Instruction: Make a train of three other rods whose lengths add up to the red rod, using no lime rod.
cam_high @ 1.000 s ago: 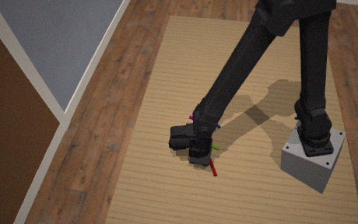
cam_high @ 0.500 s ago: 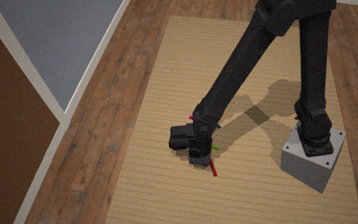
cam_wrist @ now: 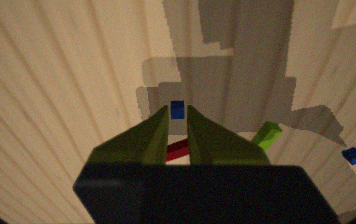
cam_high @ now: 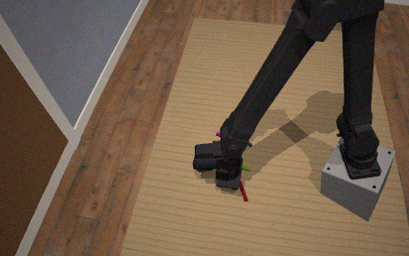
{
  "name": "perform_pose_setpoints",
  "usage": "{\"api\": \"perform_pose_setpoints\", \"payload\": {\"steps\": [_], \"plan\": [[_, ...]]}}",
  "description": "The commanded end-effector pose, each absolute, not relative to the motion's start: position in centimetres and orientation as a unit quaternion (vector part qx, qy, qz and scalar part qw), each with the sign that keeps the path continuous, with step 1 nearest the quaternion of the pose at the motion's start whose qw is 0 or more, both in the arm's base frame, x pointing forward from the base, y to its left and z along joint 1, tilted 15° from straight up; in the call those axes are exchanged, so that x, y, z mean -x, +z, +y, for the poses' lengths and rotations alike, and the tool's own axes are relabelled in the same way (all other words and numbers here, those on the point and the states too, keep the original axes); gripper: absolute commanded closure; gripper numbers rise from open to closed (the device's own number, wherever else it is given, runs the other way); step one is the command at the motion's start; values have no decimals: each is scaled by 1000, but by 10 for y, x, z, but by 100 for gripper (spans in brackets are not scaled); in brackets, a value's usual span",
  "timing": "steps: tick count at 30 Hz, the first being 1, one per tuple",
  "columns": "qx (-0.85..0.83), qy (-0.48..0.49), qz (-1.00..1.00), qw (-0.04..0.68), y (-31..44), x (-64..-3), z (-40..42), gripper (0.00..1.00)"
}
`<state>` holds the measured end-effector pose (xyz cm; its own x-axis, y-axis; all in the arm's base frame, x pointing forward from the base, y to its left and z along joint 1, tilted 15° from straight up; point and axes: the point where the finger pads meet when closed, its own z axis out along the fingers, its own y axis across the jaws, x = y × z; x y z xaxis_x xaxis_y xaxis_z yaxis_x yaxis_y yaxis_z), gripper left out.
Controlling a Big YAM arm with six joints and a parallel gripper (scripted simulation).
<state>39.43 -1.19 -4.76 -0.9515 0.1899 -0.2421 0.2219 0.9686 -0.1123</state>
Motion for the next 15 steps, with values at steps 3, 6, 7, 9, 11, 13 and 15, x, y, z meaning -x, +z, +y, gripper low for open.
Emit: {"api": "perform_pose_setpoints", "payload": {"steps": [3, 6, 7, 9, 11, 13, 15], "plan": [[-108, -68, 984, 124, -45, -405, -18, 80], [-108, -68, 984, 124, -45, -405, -18, 76], [-108, -68, 984, 124, -45, -405, -18, 76], [-108, -68, 984, 124, -45, -405, -18, 76], [-108, -68, 984, 124, -45, -405, -18, 76], [-108, -68, 984, 124, -45, -405, -18, 76], [-109, -68, 984, 124, -44, -405, -17, 76]]}}
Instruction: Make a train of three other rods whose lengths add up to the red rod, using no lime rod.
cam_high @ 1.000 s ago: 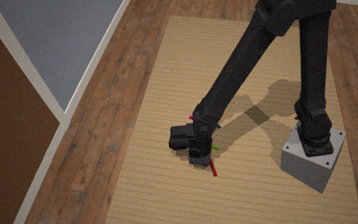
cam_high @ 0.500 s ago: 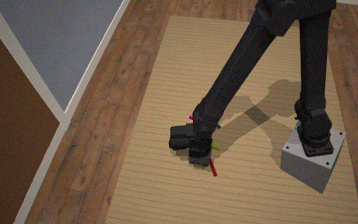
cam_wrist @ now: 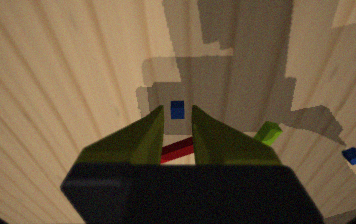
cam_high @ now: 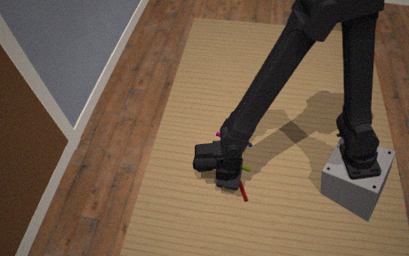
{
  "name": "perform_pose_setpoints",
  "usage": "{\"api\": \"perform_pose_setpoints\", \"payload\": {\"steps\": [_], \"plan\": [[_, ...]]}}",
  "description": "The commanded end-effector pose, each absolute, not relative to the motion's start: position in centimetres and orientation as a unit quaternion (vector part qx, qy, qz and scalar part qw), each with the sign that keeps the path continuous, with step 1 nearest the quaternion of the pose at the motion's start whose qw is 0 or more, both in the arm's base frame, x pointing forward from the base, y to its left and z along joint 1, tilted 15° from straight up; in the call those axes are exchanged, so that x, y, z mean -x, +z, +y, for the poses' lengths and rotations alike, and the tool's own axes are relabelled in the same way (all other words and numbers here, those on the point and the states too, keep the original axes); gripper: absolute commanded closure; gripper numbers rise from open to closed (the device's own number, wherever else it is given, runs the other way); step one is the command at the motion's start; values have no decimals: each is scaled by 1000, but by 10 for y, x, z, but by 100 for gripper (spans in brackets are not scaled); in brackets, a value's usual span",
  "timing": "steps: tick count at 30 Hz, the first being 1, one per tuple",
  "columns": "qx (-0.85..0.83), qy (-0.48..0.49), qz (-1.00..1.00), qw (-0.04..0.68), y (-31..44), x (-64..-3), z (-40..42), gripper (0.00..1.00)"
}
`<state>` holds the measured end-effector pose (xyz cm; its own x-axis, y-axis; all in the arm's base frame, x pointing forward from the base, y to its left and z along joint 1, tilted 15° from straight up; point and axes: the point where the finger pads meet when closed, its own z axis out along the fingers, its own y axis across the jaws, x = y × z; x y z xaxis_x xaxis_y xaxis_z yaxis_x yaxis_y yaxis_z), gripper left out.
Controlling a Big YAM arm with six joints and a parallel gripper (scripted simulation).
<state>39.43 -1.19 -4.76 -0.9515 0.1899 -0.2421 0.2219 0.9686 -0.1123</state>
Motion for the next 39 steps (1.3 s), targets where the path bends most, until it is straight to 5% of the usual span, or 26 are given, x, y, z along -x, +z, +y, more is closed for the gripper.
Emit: {"api": "perform_pose_setpoints", "payload": {"steps": [1, 32, 33, 39], "plan": [[-109, -68, 984, 124, -44, -405, -17, 76], [-106, -68, 985, 118, 43, -382, 5, 76], [-106, -68, 985, 117, 43, -382, 5, 0], [-105, -67, 984, 126, 46, -385, 5, 0]]}}
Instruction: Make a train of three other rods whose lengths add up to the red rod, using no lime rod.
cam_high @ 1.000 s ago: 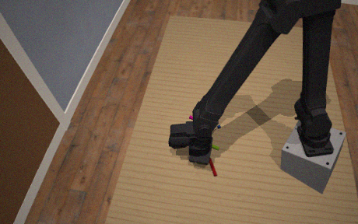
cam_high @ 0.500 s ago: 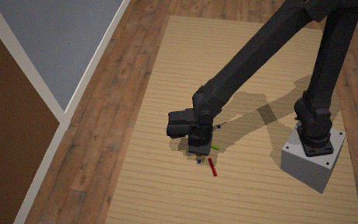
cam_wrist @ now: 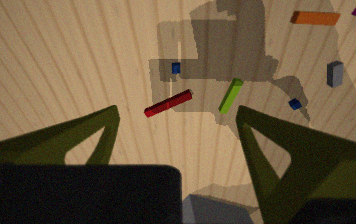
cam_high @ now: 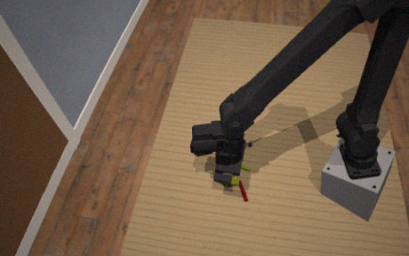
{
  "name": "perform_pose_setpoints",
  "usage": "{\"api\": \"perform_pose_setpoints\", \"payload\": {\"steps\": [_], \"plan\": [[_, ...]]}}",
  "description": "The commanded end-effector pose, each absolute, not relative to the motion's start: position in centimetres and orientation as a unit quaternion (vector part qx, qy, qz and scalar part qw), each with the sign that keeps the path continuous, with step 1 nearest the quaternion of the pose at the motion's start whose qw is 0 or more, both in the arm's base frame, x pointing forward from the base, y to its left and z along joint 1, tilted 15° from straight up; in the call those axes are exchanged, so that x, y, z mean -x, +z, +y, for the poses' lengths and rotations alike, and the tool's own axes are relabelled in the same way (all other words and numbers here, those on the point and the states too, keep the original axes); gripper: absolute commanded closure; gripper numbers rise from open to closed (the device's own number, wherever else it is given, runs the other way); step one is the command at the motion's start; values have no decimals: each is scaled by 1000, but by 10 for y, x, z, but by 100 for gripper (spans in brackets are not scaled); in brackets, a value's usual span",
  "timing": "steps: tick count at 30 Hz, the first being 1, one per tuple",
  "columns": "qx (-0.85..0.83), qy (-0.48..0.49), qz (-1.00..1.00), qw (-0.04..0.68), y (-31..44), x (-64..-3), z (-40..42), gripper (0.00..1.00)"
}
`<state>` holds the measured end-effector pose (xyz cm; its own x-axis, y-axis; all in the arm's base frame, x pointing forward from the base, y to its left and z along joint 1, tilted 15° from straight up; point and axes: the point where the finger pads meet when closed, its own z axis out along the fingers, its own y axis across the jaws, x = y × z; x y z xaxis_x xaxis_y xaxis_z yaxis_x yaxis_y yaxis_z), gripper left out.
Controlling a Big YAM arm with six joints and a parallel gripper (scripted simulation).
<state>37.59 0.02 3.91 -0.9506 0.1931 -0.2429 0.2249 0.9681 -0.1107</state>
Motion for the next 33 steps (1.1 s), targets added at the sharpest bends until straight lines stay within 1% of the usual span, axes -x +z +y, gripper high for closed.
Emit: {"api": "perform_pose_setpoints", "payload": {"steps": [1, 15, 18, 22, 23, 29, 31, 33], "plan": [[-105, -67, 984, 126, 46, -385, 5, 0], [-105, -67, 984, 126, 46, -385, 5, 0], [-113, -65, 983, 132, 53, -399, -10, 0], [-157, -61, 977, 131, 59, -416, -73, 0], [-157, -61, 977, 131, 59, -417, -74, 0], [-221, -56, 964, 135, 68, -422, -182, 0], [-221, -56, 964, 135, 68, -422, -182, 0], [-232, -56, 961, 137, 70, -420, -202, 0]]}}
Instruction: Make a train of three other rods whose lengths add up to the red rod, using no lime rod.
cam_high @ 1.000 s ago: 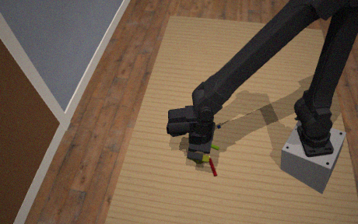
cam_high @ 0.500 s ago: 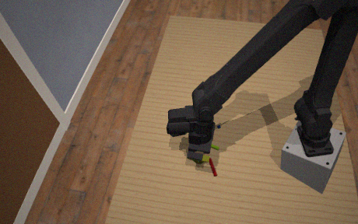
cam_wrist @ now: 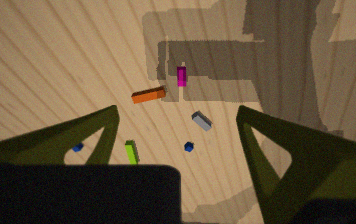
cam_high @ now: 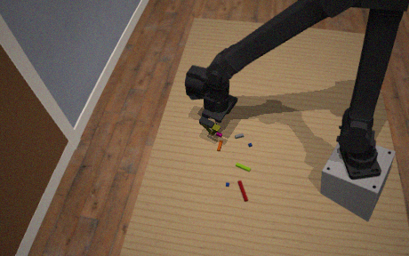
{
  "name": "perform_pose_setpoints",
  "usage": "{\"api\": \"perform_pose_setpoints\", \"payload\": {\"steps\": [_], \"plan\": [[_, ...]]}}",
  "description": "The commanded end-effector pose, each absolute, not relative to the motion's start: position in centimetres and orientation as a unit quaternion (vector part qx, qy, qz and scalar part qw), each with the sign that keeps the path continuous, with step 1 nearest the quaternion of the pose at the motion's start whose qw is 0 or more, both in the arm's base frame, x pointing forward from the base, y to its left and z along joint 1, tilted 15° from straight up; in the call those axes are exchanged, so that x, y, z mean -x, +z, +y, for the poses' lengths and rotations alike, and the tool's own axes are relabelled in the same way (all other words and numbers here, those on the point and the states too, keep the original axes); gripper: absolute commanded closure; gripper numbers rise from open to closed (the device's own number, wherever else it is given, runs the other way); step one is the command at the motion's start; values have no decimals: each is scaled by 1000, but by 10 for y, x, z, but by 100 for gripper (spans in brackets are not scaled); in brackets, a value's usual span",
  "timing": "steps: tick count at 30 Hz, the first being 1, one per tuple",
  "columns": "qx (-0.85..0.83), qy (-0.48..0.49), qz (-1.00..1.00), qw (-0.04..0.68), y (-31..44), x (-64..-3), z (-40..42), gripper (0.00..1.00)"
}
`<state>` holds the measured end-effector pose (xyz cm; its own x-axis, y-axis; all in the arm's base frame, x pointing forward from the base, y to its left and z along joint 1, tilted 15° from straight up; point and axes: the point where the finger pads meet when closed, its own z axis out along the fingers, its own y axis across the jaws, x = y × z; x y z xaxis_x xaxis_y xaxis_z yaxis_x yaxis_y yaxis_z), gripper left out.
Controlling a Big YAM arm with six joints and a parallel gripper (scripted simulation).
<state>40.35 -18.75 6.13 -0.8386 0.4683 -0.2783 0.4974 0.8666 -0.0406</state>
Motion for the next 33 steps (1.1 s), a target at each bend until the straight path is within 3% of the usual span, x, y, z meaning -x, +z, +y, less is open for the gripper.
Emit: {"api": "perform_pose_setpoints", "payload": {"steps": [1, 2, 3, 33], "plan": [[-234, -56, 961, 137, 70, -419, -205, 0], [-234, -56, 961, 137, 70, -419, -206, 0], [-222, -54, 964, 135, 67, -421, -194, 76], [-230, -55, 963, 133, 64, -412, -195, 76]]}}
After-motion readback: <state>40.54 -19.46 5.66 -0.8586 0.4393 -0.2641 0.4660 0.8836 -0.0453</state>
